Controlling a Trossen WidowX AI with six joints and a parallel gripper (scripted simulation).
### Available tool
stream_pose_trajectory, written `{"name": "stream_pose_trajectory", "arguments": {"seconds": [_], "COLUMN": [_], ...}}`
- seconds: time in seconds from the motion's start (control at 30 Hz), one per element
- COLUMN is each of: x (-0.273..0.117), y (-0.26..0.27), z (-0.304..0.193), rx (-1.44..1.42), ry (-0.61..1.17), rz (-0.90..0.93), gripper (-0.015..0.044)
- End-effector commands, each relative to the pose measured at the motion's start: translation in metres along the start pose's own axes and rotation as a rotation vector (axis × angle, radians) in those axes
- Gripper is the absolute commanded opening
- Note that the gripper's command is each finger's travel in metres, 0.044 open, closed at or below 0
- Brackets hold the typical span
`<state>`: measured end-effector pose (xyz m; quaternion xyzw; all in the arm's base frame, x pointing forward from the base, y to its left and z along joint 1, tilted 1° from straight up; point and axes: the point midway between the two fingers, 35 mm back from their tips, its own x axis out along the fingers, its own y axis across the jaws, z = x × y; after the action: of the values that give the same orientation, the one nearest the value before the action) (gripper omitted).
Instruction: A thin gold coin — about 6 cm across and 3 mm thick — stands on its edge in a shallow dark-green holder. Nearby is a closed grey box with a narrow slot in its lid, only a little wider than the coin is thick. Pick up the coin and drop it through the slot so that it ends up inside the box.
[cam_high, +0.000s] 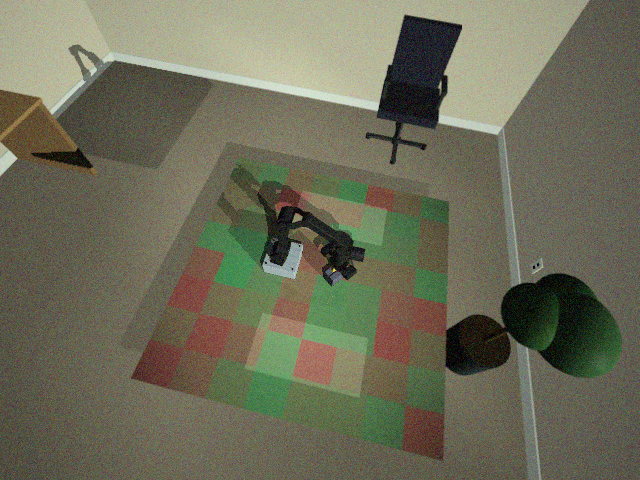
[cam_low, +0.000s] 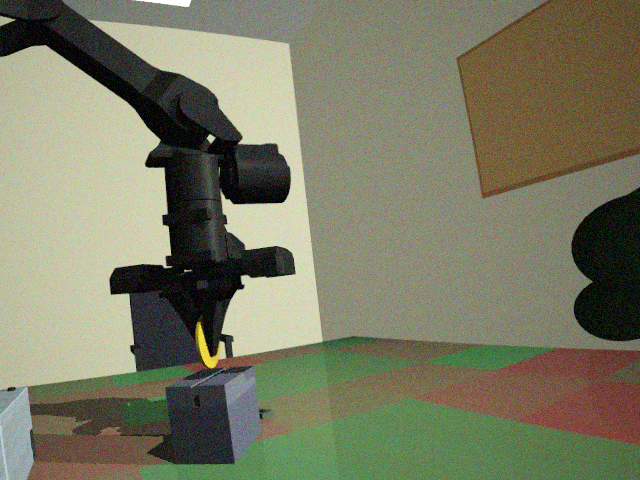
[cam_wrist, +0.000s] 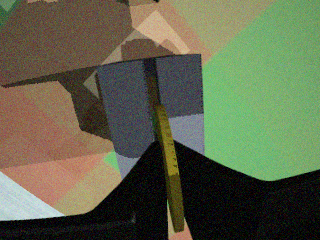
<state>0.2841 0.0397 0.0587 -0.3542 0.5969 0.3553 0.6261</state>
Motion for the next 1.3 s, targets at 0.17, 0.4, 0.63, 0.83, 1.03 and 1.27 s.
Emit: {"name": "stream_pose_trajectory", "arguments": {"seconds": [0.17,0.4,0.63,0.83,1.03,1.27], "x": [0.0043,0.0062,0.0079,0.0056,0.0056,0.0027], "y": [0.0015,0.0016,0.0015,0.0002,0.0002,0.0001], "z": [-0.0011,-0.0012,-0.0011,-0.0002,-0.0002,-0.0001], "rx": [0.0,0.0,0.0,0.0,0.0,0.0], "ry": [0.005,0.005,0.005,0.0,0.0,0.0], "rz": [0.006,0.006,0.006,0.0,0.0,0.0], "gripper": [0.0,0.0,0.0,0.0105,0.0161,0.0213]}}
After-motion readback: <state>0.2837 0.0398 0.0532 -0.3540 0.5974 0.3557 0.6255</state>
